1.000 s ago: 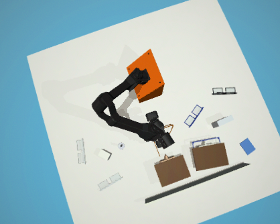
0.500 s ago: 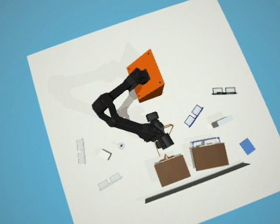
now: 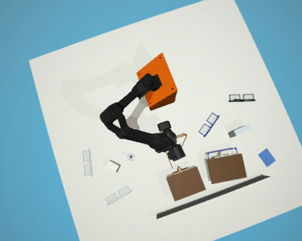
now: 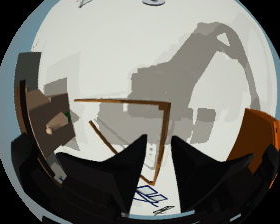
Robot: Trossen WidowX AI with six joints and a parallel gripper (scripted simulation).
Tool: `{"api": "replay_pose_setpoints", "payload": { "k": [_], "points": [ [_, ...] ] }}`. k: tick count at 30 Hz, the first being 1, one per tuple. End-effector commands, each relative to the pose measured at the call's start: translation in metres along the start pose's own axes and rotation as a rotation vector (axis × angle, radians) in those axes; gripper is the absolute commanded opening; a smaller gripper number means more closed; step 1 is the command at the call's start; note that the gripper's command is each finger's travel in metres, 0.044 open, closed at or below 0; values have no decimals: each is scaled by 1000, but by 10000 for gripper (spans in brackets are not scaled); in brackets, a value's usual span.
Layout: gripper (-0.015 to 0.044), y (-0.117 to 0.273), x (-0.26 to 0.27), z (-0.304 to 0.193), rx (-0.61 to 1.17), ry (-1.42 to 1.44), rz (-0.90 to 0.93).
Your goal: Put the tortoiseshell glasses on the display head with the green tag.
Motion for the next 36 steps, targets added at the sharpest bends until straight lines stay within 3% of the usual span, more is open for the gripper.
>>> {"api": "replay_pose_setpoints", "payload": {
  "k": [1,14,36],
  "points": [
    [120,-9,-3,-1,-3,11,-8],
    [120,-29,-7,-1,-6,12,-9],
    [100,-30,-4,-1,-3,8,-11]
  ]
}}
Point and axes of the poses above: the point midway between the two fingers, 35 mm back from their tips, its own y axis back along the fingers, its own x axis across the jaws, z = x × y, the point moved 6 cm from there along y, back along the fingers, and after that the axes turned 11 degrees about y, right-handed, at the moved point
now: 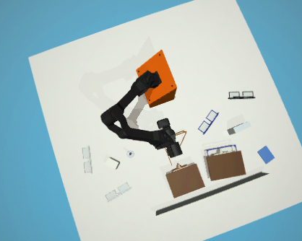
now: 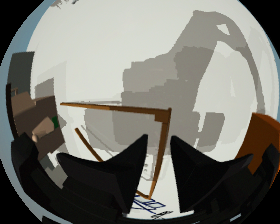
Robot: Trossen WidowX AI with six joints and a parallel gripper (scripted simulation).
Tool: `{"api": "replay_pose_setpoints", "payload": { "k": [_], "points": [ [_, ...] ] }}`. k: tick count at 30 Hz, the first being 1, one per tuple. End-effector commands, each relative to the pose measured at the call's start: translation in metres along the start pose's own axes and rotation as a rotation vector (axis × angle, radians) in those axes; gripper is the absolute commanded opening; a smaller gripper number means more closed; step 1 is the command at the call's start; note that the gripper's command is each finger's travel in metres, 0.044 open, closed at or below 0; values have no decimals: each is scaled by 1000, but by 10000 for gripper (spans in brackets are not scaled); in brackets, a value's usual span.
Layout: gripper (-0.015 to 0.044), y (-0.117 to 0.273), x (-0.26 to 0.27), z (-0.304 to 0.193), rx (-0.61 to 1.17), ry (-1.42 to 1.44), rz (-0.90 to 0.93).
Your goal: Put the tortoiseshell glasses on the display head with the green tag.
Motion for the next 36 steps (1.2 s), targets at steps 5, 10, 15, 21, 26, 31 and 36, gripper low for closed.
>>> {"api": "replay_pose_setpoints", "payload": {
  "k": [5,10,15,21,26,31,36],
  "points": [
    [67,0,0,0,0,0,0],
    [33,0,0,0,0,0,0],
    [0,0,0,0,0,0,0],
    [0,0,0,0,0,0,0],
    [0,6,1,0,2,0,1],
    [0,32,3,-1,7,1,3],
    [0,64,3,-3,7,2,4]
  ]
}}
Point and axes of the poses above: the point midway between the two fingers, 35 mm back from their tips, its own y axis back along the fingers, its own x axis across the jaws, z = x × y, the point moved 6 cm from there along y, back along the fingers, and after that the axes turned 11 degrees about y, right-handed, at the moved point
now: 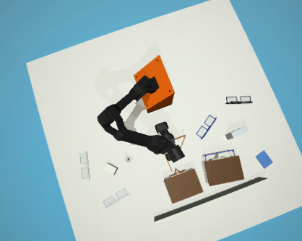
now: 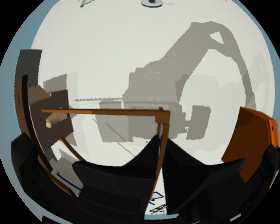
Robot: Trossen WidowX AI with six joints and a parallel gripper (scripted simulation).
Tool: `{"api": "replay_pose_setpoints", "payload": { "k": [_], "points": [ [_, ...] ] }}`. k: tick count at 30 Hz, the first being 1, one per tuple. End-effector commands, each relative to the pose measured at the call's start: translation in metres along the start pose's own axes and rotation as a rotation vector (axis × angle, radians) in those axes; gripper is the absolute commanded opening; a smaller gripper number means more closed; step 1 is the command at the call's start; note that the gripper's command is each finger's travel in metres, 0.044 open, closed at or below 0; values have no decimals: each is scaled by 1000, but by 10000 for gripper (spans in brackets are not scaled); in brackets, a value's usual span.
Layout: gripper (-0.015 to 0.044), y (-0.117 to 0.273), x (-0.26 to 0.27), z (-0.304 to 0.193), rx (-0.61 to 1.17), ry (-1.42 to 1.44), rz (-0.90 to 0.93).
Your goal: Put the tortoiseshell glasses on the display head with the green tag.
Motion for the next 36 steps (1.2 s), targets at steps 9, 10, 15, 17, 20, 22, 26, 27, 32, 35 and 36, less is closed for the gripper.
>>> {"api": "replay_pose_setpoints", "payload": {
  "k": [9,10,15,17,20,22,26,27,32,35,36],
  "points": [
    [0,62,-2,-1,-5,-10,14],
    [0,62,-2,-1,-5,-10,14],
    [0,62,-2,3,-2,-22,14],
    [0,62,-2,10,3,-38,14],
    [0,61,-2,27,15,-75,13],
    [0,61,-3,40,22,-102,13],
    [0,60,-6,66,34,-157,13],
    [0,59,-7,72,36,-171,13],
    [0,58,-16,105,42,-241,15],
    [0,58,-23,124,42,-283,16],
    [0,58,-26,130,42,-297,16]
  ]
}}
Point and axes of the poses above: the point midway between the two fingers, 35 mm back from their tips, its own y axis back along the fingers, its own x axis across the jaws, z = x × y, the point moved 6 cm from there along y, back along the fingers, and after that the axes turned 11 degrees about y, right-handed, at the moved point
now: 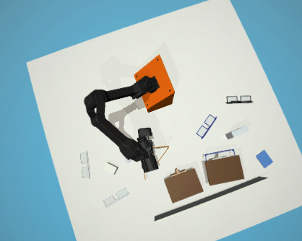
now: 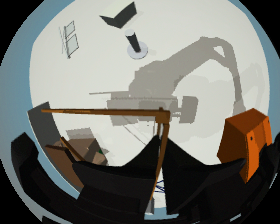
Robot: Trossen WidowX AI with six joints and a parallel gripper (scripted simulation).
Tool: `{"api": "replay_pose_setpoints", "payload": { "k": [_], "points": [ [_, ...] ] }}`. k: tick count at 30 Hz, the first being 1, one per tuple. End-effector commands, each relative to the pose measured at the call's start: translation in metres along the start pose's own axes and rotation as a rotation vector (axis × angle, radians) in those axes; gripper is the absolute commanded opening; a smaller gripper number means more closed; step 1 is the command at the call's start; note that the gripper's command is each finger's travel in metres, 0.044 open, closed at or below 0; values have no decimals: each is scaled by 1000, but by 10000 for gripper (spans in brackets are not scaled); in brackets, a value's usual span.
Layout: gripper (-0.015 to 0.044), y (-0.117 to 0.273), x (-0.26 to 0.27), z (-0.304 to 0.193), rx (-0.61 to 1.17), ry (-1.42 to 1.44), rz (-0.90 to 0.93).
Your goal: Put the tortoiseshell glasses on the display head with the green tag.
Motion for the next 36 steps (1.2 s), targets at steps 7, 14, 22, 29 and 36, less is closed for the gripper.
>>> {"api": "replay_pose_setpoints", "payload": {
  "k": [7,14,22,29,36],
  "points": [
    [0,6,-14,73,-8,-149,16],
    [0,10,-34,117,-33,-244,21],
    [0,14,-46,138,-51,-290,23],
    [0,11,-46,138,-51,-290,23],
    [0,-20,-44,140,-51,-291,22]
  ]
}}
Point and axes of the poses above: the point midway between the two fingers, 35 mm back from their tips, its own y axis back along the fingers, its own x axis across the jaws, z = x × y, the point moved 6 cm from there along y, back along the fingers, and after that the axes turned 11 degrees about y, right-handed, at the moved point
